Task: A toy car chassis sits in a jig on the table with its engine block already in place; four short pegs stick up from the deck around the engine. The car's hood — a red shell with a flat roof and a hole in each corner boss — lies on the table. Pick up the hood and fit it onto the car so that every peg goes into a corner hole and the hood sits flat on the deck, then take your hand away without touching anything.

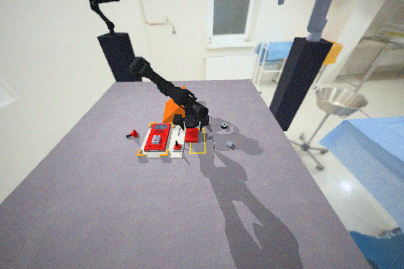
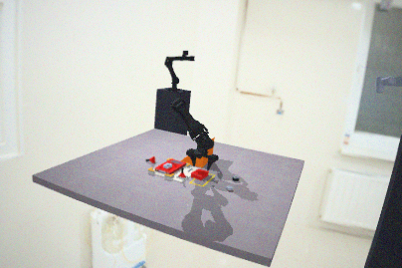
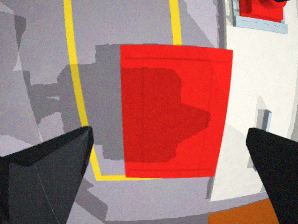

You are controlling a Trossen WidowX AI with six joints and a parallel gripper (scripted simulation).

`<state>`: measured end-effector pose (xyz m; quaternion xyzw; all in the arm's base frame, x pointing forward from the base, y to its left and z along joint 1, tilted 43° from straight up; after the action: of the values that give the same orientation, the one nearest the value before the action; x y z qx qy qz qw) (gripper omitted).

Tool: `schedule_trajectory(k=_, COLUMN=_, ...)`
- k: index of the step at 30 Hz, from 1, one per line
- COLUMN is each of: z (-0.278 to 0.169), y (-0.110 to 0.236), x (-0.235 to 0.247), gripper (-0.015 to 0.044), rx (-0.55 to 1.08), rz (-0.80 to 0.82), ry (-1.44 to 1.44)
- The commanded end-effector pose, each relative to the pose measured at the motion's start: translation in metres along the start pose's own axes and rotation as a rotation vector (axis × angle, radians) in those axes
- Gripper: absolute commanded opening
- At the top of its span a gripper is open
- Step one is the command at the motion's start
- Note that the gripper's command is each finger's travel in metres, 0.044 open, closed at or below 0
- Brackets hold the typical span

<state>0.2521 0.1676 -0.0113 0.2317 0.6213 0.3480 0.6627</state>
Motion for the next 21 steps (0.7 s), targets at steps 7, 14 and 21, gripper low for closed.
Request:
schedule_trajectory(k=7, z=-0.001, y=-0.007, x=-0.001, gripper=0.0440, rx=0.000, rz=-0.007, ry=0.005)
schedule_trajectory(k=14, z=-0.001, y=-0.012, x=-0.002, gripper=0.0440, rx=0.000, rz=-0.007, ry=0.005)
schedule_trajectory(k=21, z=-0.001, y=-0.016, x=-0.003, gripper=0.0440, rx=0.000, rz=-0.008, ry=0.004)
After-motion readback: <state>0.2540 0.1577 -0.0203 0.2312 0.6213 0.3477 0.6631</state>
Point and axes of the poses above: the point midway between the two fingers, 35 mm back from their tips, its own y axis back along the fingers, its own x axis across the jaws, z = x × y, the point moved 8 cm from there along y, back along the fingers, and after that the axes turned 1 degree about y, right-handed, at the moved point
